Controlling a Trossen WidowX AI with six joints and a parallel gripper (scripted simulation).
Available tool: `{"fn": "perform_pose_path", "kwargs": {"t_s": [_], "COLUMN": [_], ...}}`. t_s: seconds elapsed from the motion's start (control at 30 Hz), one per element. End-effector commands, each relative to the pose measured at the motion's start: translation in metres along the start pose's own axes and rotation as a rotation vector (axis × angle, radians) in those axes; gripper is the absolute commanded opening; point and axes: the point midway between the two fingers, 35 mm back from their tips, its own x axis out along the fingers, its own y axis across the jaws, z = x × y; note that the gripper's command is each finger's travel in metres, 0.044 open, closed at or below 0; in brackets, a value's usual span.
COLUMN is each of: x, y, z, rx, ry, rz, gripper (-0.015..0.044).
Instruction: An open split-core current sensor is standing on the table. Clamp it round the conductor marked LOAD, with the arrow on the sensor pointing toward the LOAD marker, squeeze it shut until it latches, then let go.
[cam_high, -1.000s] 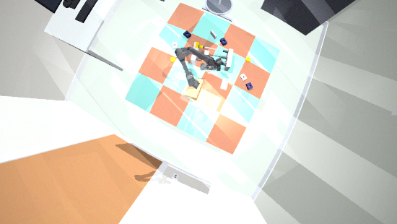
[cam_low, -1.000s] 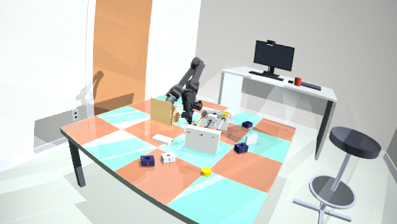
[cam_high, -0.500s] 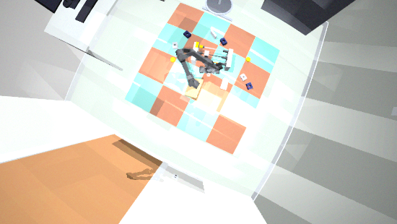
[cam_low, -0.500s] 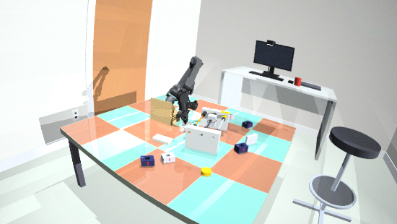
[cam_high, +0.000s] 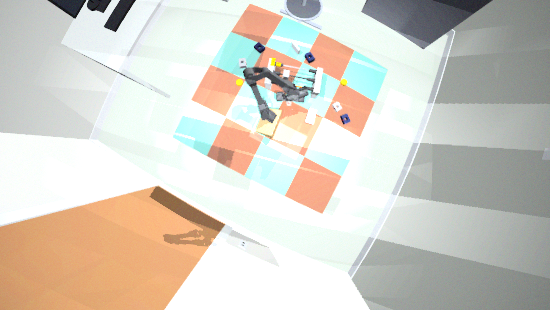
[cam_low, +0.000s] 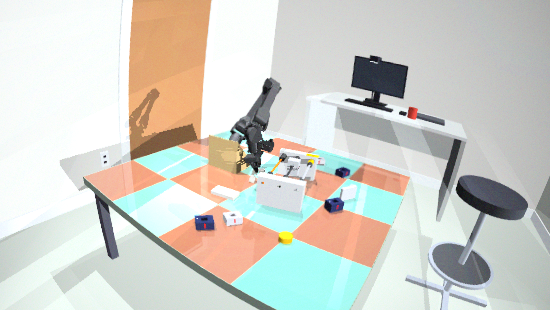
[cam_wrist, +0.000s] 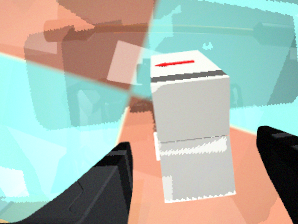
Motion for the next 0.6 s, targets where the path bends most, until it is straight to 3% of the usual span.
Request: {"fn": "perform_pose_path", "kwargs": {"t_s": [0.0,0.13,0.27,0.3,0.57], "x": [-0.009,-0.054,-0.057,-0.057,-0.055], "y": [-0.001,0.000,0.000,0.000,-0.001], "z": [0.000,-0.002,-0.002,-0.002,0.009], "rx": [0.000,0.003,0.003,0.017,0.657], "ry": [0.002,0.004,0.004,0.006,0.113], "rz": [-0.004,-0.001,-0.001,0.000,-0.031], "gripper": [0.0292,0.0292,0.0292,0.0318,0.0320]}}
